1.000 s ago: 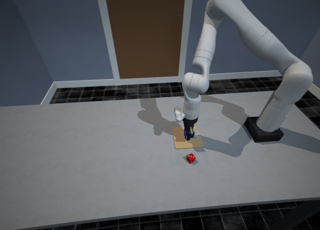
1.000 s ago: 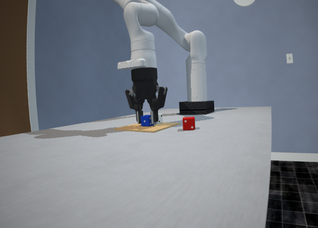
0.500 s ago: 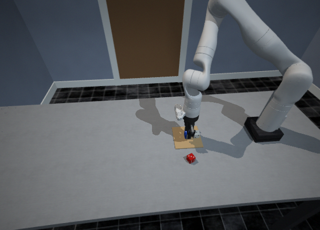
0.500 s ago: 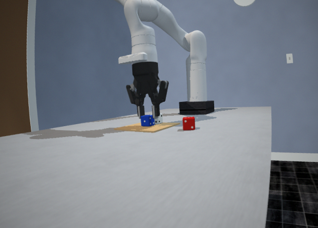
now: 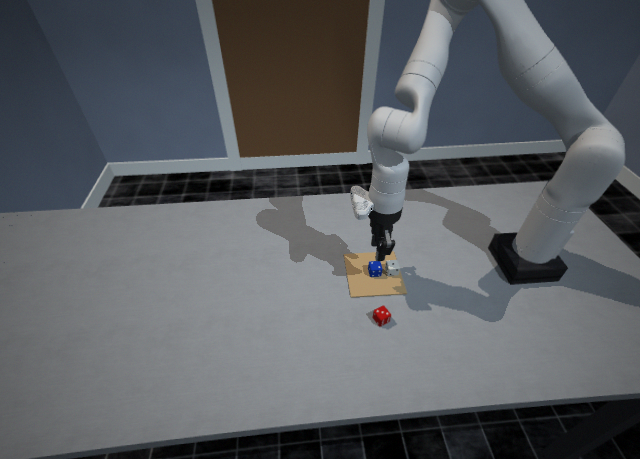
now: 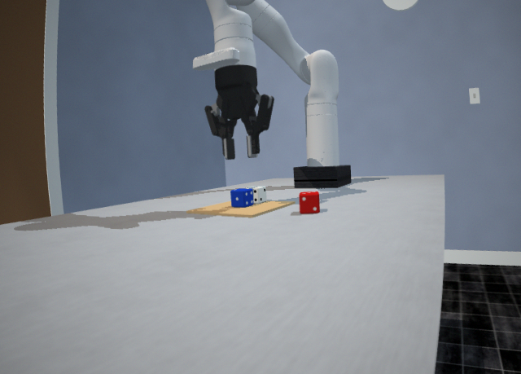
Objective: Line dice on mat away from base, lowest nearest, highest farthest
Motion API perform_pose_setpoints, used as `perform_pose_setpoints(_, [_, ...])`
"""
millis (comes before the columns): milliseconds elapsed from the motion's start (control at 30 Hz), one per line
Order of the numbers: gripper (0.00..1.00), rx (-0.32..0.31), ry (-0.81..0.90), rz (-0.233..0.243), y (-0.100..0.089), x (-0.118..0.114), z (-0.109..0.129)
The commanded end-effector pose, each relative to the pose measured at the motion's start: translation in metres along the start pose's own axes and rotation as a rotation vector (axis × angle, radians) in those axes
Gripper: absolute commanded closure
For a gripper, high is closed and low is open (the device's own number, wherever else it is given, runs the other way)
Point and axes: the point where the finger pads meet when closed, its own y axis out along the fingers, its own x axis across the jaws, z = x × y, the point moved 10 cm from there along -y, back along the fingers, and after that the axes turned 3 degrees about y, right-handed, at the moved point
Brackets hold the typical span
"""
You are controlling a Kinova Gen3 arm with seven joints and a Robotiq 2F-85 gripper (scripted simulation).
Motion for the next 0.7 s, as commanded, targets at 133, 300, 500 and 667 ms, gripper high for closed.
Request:
perform_pose_setpoints(133, [0.54, 0.007, 0.01, -0.008, -0.0126, 0.0054, 0.002])
perform_pose_setpoints(300, [0.0, 0.007, 0.006, -0.007, -0.0125, 0.0038, 0.0018])
perform_pose_setpoints(500, [0.0, 0.007, 0.006, -0.007, -0.0125, 0.0038, 0.0018])
perform_pose_setpoints(667, [0.0, 0.007, 0.006, -0.007, -0.0125, 0.0038, 0.0018])
